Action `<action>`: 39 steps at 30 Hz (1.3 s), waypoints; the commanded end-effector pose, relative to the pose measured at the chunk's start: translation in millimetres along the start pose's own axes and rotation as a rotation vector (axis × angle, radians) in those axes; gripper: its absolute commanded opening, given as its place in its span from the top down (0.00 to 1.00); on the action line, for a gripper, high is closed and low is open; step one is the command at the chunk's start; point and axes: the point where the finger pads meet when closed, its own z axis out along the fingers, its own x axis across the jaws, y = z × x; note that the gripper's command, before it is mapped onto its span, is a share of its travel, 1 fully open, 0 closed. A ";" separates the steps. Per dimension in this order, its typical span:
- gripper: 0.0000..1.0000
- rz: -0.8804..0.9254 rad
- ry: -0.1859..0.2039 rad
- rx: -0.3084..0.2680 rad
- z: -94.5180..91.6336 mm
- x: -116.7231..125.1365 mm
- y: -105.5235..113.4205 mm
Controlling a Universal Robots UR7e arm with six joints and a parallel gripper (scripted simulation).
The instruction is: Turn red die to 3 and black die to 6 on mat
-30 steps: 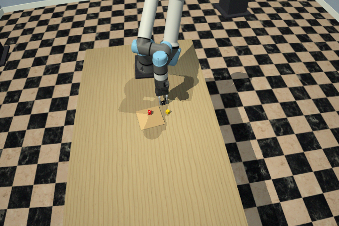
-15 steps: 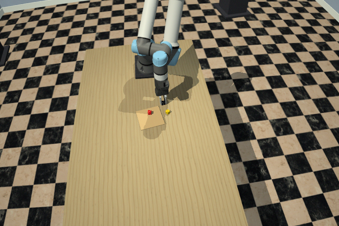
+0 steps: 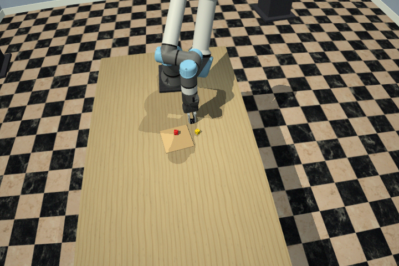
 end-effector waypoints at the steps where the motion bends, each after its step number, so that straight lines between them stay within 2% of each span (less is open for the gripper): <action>1: 0.60 -0.001 -0.003 -0.005 2.1 -1.4 2.5; 12: 0.60 -0.001 -0.003 -0.005 0.8 -1.4 2.4; 23: 0.60 -0.001 -0.003 -0.005 -12.7 -1.4 2.4; 39: 0.60 -0.001 -0.003 -0.005 -69.1 -1.2 2.1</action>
